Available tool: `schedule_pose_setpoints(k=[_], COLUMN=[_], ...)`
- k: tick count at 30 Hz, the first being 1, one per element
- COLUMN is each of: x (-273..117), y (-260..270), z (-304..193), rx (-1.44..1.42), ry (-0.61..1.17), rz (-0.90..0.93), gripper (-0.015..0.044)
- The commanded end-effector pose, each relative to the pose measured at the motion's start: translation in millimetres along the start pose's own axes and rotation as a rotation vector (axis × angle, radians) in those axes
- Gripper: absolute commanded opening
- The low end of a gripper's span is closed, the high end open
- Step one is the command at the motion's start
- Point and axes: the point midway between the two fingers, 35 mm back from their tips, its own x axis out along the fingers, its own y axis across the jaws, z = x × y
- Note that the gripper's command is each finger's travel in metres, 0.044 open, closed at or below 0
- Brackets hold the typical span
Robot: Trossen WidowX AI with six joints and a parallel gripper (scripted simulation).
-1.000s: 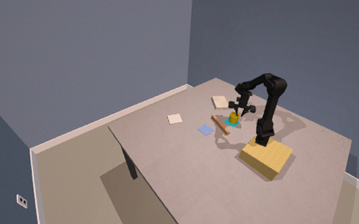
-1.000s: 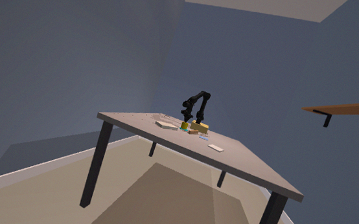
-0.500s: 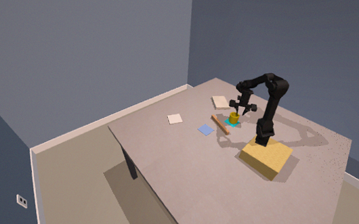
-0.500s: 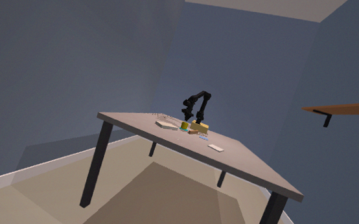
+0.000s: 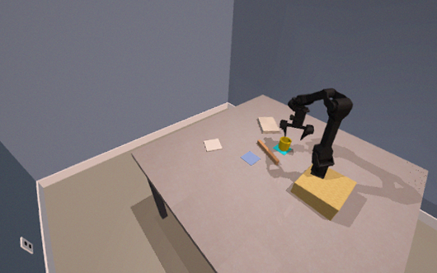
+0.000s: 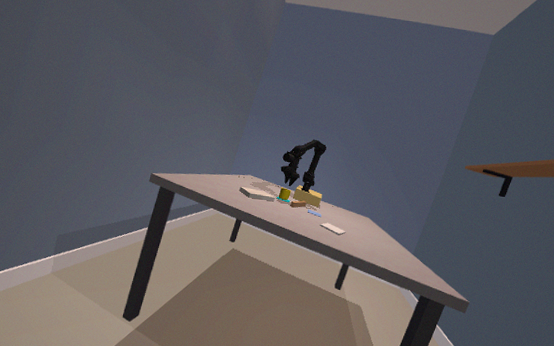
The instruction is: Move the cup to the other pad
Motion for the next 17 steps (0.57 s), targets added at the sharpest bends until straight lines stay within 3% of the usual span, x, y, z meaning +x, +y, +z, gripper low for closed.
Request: schedule_pose_setpoints(k=[1,8,17], x=[-22.5,-48.6,-44.6], y=[1.1,-1.4,-2.8], z=[2.0,-1.4,-2.4], rx=[-0.006,-0.007,-0.003], ry=[-0.023,-0.027,-0.017], rz=[0.015,0.018,0.010], gripper=[0.0440,0.0440,0.0440])
